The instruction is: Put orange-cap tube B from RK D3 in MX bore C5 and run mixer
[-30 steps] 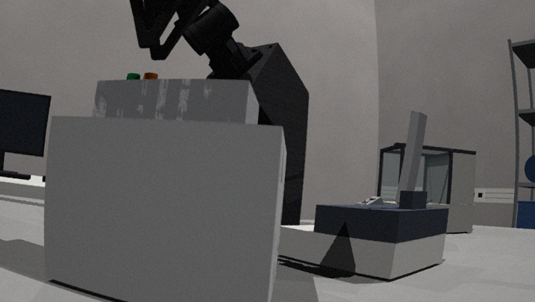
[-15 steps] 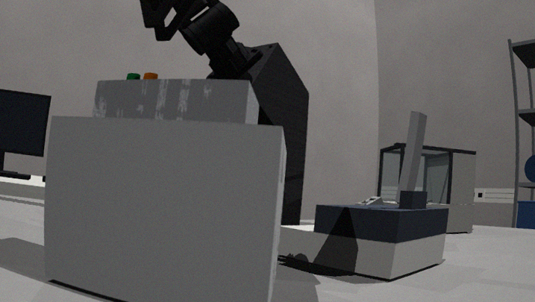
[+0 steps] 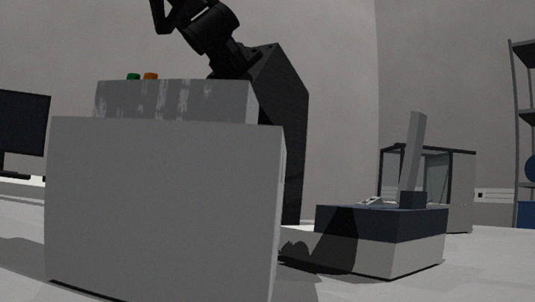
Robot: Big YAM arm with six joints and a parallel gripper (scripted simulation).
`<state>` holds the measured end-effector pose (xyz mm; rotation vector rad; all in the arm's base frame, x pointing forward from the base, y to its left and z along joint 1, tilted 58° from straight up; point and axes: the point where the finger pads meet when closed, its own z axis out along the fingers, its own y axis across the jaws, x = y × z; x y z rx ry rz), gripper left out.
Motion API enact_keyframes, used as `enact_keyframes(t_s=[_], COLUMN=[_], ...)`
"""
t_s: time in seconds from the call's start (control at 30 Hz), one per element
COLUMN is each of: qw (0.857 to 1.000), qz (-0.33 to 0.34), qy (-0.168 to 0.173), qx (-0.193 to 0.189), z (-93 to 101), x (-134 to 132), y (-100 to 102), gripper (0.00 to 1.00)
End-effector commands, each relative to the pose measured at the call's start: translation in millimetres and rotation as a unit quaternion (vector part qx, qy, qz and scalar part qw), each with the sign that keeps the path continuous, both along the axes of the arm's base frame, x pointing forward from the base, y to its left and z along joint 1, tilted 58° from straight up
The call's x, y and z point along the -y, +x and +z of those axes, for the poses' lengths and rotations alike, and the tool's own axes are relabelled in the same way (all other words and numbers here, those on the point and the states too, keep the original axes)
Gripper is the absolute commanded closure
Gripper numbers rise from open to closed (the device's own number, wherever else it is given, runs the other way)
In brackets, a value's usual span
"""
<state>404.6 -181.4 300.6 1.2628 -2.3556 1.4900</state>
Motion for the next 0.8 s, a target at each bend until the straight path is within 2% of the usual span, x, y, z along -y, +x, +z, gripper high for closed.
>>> enact_keyframes(t_s=[0.0,0.07,0.1,0.3,0.37,0.53,0.63,0.77], qw=[1.000,1.000,1.000,1.000,1.000,1.000,1.000,1.000], qz=[-0.002,-0.002,-0.002,-0.003,-0.003,-0.003,-0.004,-0.004], qy=[-0.002,-0.002,-0.002,-0.002,-0.002,-0.001,0.001,0.002], qx=[0.005,0.004,0.004,0.004,0.004,0.004,-0.010,-0.010], z=[-9.6,-24.2,-25.1,-69.4,-69.4,-108.3,-138.6,-166.5], x=[5.4,5.9,6.0,7.3,7.3,8.3,8.9,9.6], y=[-12.9,-19.2,-19.5,-38.7,-38.7,-55.7,-63.5,-77.0], gripper=[1.00,1.00,1.00,1.00,1.00,1.00,1.00,1.00])
